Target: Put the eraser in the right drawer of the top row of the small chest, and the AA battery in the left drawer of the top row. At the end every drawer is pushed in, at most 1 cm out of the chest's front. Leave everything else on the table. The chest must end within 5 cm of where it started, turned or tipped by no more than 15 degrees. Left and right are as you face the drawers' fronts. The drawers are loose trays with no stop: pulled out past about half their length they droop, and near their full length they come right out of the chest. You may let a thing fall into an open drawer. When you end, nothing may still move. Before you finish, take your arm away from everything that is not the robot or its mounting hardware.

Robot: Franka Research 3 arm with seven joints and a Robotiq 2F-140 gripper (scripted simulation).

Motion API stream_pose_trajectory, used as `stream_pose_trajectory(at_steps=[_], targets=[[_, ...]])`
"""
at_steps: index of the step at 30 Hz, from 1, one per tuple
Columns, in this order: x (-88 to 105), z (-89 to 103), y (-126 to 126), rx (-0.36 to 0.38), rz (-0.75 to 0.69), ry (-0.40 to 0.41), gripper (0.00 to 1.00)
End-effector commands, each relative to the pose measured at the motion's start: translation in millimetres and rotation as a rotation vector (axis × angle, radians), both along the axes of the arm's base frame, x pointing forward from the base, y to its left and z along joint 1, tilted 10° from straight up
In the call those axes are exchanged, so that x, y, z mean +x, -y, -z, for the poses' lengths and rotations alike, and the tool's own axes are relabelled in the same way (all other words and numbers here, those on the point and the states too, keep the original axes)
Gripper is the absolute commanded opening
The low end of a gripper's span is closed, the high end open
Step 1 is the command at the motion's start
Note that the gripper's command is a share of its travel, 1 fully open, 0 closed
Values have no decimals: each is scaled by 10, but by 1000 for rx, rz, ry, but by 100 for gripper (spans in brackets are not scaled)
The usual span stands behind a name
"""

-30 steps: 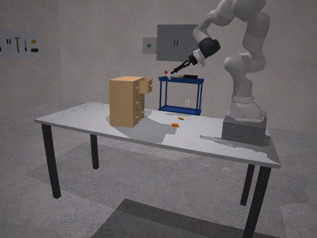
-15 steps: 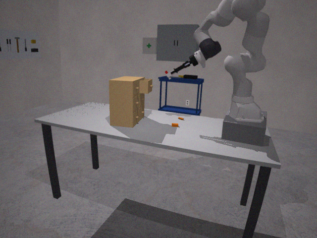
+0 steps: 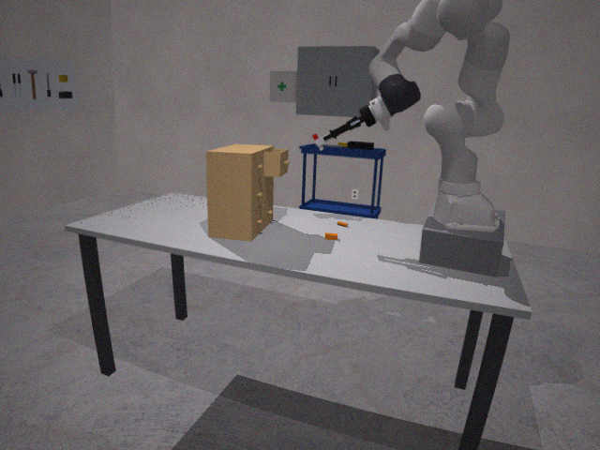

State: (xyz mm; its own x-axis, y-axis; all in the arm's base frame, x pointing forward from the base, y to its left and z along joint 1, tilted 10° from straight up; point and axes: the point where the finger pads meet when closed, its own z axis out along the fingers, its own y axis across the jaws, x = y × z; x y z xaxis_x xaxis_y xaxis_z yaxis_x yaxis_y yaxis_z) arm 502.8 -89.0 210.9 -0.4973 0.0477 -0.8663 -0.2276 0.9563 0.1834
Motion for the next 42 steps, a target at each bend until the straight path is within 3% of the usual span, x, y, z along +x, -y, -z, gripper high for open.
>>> stream_pose_trajectory(at_steps=[1, 42], targets=[[2, -8, -1, -11, -7, 13, 11], [-14, 7, -4, 4, 4, 70, 11]])
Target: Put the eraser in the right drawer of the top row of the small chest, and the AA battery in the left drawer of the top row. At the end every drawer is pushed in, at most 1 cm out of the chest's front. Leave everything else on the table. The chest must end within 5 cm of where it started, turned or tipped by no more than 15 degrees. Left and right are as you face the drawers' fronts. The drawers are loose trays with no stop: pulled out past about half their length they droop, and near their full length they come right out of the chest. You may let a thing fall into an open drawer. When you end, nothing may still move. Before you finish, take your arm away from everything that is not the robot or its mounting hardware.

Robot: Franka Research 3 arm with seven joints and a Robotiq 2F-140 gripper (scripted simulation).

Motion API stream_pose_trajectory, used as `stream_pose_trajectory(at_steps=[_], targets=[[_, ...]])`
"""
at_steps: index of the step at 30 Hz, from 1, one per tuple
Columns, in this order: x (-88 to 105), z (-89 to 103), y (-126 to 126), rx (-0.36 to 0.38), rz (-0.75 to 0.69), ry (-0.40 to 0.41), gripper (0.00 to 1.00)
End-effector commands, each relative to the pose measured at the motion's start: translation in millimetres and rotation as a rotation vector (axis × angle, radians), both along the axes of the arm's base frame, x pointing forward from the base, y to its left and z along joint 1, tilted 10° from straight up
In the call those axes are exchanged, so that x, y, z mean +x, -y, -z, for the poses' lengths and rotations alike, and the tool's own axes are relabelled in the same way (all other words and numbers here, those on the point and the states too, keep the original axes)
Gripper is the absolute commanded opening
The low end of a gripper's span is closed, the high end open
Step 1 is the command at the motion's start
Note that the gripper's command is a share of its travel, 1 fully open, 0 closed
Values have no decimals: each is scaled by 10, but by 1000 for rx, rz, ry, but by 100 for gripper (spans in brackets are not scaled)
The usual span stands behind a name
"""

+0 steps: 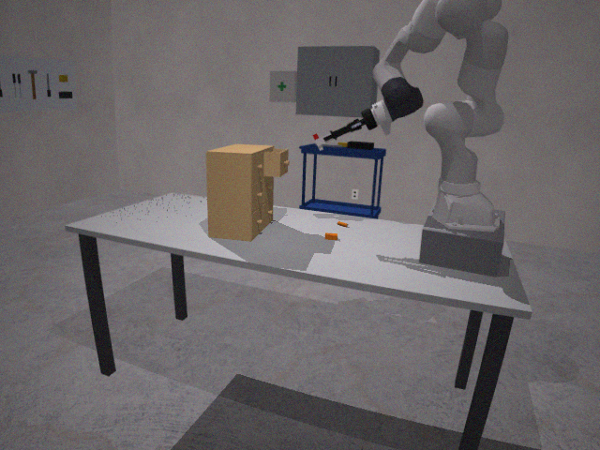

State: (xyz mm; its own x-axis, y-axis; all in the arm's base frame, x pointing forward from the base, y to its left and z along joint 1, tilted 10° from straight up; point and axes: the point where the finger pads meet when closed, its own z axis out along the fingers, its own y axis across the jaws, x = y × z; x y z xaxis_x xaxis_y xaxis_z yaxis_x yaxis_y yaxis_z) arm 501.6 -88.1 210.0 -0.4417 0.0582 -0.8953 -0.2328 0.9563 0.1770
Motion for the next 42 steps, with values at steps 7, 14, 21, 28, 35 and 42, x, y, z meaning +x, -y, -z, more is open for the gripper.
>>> stream_pose_trajectory(at_steps=[7, 14, 21, 28, 35, 42], targets=[[-4, -5, 11, 1, 2, 34, 11], [-4, -5, 11, 1, 2, 34, 11], [-7, -3, 14, 6, 6, 56, 11], [-7, -3, 14, 6, 6, 56, 11], [-11, 1, 13, 11, 9, 74, 11], [-11, 1, 13, 11, 9, 74, 11]])
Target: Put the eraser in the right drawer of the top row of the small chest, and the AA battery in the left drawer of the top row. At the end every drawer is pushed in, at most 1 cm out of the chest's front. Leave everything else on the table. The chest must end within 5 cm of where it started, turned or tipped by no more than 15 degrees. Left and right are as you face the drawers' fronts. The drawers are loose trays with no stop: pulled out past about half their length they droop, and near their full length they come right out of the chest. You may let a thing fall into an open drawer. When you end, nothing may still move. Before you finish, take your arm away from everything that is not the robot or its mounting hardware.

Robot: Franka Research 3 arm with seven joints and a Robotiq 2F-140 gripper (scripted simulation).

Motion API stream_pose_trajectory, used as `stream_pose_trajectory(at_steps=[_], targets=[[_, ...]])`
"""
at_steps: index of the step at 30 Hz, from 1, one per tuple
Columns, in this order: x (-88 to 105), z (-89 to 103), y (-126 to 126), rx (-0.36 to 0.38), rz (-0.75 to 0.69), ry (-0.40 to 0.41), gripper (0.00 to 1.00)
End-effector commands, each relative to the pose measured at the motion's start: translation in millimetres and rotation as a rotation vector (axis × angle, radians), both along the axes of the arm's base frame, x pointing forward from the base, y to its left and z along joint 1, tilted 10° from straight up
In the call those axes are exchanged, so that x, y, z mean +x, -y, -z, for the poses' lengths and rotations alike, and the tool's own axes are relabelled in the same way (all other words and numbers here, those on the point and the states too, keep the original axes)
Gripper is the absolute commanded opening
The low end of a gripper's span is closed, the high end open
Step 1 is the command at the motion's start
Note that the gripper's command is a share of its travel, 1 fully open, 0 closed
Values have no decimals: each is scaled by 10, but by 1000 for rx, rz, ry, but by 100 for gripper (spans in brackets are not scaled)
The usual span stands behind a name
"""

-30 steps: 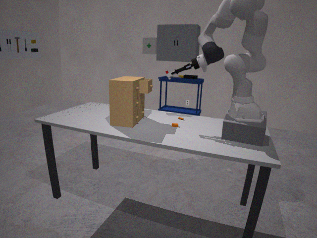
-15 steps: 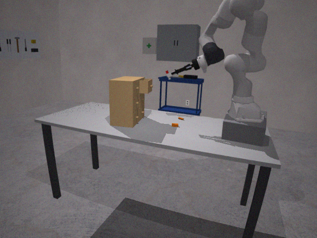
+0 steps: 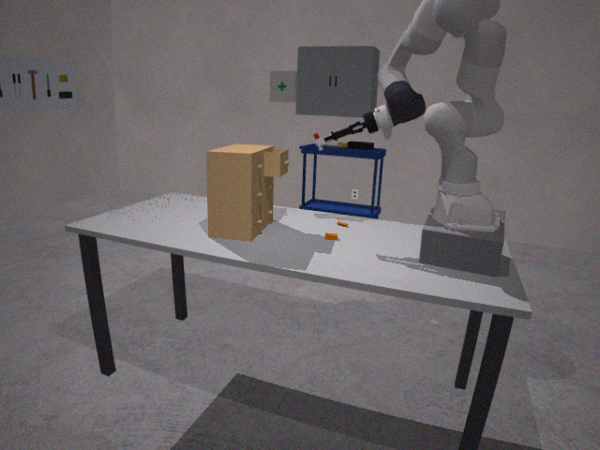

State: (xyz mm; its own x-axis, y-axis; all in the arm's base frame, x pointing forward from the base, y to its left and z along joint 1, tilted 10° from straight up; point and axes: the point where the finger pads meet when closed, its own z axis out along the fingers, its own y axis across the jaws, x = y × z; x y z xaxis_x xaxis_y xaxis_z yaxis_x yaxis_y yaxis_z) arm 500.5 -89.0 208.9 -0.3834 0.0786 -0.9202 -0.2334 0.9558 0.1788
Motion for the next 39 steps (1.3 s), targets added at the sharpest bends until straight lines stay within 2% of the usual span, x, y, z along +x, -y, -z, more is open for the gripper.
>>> stream_pose_trajectory(at_steps=[1, 39], targets=[[1, -10, 4, -7, -2, 11, 11], [-9, 4, -4, 2, 6, 45, 11]])
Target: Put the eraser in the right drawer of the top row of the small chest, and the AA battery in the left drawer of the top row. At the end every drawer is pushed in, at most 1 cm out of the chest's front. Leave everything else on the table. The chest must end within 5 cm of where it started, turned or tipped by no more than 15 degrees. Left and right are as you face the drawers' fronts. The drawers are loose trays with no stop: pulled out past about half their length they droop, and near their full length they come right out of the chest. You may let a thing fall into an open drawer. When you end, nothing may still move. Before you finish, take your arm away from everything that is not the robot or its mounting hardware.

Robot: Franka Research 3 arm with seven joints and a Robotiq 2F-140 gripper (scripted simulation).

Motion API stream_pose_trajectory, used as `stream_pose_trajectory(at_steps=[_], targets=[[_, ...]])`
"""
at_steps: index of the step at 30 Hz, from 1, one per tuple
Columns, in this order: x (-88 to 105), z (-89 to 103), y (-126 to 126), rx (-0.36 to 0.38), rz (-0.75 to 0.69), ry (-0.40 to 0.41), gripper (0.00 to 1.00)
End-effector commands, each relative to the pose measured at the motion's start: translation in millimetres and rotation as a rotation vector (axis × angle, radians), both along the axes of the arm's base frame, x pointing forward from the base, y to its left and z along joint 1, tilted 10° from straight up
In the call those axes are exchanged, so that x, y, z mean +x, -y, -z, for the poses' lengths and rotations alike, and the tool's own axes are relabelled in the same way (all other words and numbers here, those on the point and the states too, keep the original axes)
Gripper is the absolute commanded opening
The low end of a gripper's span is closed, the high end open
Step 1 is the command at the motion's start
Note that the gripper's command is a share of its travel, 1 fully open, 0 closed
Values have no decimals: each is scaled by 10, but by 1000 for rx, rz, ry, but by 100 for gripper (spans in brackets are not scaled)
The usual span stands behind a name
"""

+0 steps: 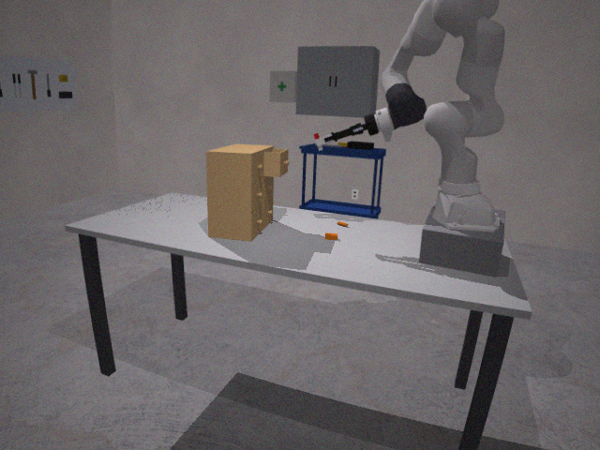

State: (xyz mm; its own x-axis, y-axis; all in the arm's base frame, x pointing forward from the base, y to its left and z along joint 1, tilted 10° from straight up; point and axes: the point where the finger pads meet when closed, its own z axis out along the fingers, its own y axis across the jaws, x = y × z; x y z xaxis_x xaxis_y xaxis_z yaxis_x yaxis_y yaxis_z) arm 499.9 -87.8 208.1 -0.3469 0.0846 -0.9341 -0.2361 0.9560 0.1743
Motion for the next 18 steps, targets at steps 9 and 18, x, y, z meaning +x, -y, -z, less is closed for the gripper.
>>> stream_pose_trajectory(at_steps=[9, 18], targets=[[-7, 2, 5, 1, 4, 16, 11], [-8, 4, 3, 1, 5, 19, 11]])
